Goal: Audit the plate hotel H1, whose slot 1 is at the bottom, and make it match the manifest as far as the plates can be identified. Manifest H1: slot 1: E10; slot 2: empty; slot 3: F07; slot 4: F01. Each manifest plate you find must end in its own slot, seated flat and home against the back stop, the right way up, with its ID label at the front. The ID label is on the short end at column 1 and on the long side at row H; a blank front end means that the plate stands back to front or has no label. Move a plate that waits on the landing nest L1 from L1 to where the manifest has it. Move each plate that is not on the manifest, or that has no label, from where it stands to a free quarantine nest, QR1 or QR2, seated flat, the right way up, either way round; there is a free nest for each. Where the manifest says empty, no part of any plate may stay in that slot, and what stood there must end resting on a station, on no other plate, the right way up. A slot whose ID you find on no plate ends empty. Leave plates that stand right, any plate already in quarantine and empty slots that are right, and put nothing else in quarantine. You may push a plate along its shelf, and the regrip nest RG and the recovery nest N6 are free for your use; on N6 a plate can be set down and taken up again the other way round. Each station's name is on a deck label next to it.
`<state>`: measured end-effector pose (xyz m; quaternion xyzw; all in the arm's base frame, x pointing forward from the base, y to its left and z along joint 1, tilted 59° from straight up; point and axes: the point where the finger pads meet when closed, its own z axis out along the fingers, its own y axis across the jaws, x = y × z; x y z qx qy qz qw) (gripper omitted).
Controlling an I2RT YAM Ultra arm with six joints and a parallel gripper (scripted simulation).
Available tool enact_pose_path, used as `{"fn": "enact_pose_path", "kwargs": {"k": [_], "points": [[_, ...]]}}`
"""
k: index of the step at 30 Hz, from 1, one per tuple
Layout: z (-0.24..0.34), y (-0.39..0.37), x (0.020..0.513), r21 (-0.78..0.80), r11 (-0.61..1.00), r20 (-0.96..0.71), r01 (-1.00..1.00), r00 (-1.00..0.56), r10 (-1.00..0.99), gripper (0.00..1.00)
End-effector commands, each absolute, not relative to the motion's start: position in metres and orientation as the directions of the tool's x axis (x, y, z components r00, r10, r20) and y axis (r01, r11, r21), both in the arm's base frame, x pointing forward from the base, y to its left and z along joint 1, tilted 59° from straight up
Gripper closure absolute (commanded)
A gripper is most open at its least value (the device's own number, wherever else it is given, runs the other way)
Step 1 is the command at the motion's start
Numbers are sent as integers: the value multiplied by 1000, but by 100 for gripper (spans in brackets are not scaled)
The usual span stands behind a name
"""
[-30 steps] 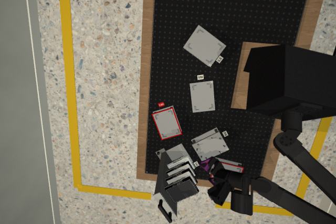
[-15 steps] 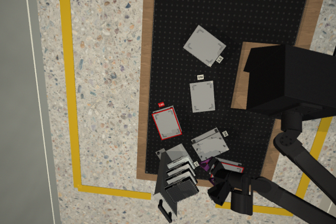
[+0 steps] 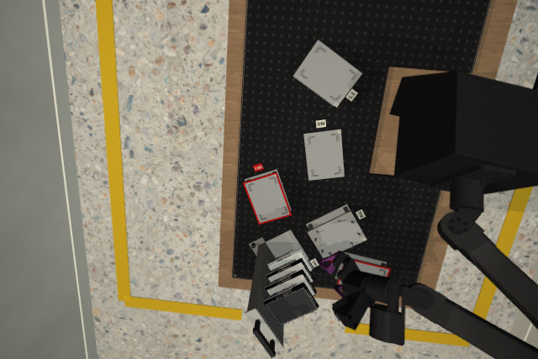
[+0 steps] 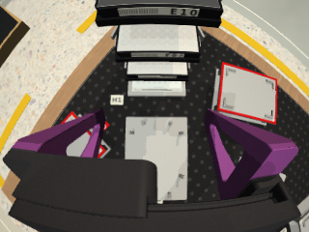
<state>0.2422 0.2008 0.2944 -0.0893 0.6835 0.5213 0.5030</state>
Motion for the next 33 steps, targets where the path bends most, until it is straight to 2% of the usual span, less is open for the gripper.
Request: {"fn": "enact_pose_path", "kwargs": {"k": [1,33], "points": [[299,197,245,618,449,-784,-646,-461,416,0],[273,204,225,618,448,-783,-646,-462,416,0]]}}
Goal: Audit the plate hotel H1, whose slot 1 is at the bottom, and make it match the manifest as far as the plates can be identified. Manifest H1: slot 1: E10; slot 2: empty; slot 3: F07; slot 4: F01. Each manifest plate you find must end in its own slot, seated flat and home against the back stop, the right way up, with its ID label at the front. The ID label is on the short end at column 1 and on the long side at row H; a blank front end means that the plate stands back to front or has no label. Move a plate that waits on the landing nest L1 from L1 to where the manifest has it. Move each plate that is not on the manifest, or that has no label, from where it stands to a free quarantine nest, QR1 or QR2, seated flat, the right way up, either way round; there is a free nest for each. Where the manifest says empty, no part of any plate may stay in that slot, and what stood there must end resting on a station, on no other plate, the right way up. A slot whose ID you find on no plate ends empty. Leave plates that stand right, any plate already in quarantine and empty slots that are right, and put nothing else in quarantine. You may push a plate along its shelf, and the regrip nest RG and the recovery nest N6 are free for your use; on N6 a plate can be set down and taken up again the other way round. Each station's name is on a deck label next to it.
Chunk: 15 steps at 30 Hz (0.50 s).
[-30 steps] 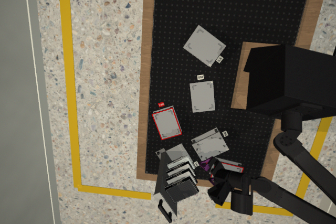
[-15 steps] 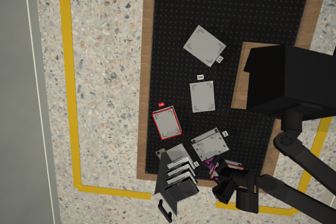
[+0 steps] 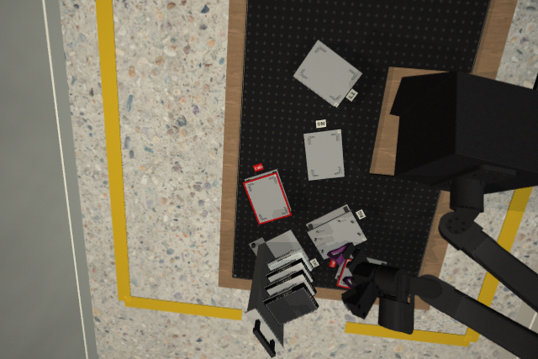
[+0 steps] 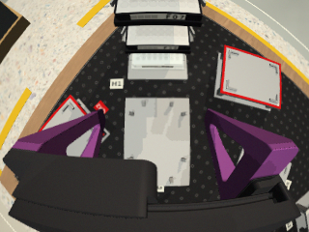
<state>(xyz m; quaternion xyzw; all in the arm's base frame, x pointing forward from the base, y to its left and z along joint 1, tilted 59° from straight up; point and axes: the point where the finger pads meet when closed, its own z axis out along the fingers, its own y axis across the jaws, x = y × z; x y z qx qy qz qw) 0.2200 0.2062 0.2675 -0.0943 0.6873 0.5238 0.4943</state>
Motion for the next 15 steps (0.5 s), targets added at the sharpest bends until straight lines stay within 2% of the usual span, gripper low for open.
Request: {"fn": "enact_pose_path", "kwargs": {"k": [1,15], "points": [[272,205,225,618,448,-783,-646,-462,416,0],[262,222,227,619,447,-783,-646,-462,417,0]]}}
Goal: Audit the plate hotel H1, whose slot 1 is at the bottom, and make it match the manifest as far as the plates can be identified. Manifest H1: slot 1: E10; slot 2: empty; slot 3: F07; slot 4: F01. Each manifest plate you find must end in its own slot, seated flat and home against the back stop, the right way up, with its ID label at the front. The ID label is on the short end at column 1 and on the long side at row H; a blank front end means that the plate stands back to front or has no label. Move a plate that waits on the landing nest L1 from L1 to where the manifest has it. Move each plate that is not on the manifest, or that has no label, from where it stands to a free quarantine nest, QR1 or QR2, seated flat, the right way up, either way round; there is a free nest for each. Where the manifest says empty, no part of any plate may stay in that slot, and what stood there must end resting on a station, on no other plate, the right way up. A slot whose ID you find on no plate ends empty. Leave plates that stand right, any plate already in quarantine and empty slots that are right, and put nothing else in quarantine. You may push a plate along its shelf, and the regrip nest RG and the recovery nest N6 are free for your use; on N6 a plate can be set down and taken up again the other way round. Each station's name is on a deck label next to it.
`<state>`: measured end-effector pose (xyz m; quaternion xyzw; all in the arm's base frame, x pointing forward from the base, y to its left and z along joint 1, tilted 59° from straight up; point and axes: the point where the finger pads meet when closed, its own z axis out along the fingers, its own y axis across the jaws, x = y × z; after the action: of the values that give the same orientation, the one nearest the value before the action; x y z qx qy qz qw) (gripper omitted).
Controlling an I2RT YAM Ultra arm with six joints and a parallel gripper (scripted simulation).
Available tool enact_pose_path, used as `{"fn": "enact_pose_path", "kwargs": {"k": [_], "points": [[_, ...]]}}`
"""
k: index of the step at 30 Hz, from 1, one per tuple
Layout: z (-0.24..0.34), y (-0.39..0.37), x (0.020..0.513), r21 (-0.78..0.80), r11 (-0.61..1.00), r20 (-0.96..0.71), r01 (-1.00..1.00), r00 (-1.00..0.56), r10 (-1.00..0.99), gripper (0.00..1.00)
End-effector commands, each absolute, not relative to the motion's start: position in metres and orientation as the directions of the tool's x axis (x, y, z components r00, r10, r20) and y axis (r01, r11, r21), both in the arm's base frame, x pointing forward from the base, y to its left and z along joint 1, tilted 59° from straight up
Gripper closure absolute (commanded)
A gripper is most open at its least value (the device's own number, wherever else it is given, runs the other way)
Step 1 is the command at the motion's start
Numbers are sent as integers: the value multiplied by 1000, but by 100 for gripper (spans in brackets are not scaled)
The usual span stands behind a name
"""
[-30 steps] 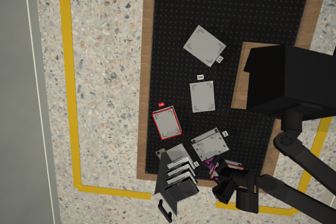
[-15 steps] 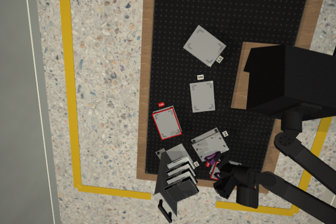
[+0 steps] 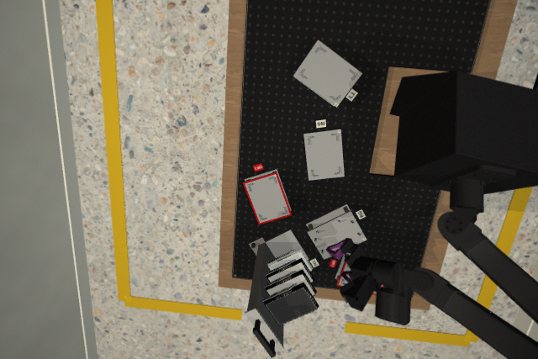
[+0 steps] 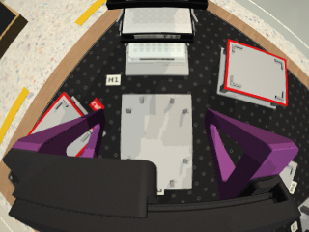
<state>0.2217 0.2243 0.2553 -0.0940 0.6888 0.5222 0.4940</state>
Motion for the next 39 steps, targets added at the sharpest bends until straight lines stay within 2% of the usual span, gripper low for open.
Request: {"fn": "enact_pose_path", "kwargs": {"k": [1,39], "points": [[261,223,227,619,447,-783,-646,-462,417,0],[272,242,251,619,448,-783,-646,-461,417,0]]}}
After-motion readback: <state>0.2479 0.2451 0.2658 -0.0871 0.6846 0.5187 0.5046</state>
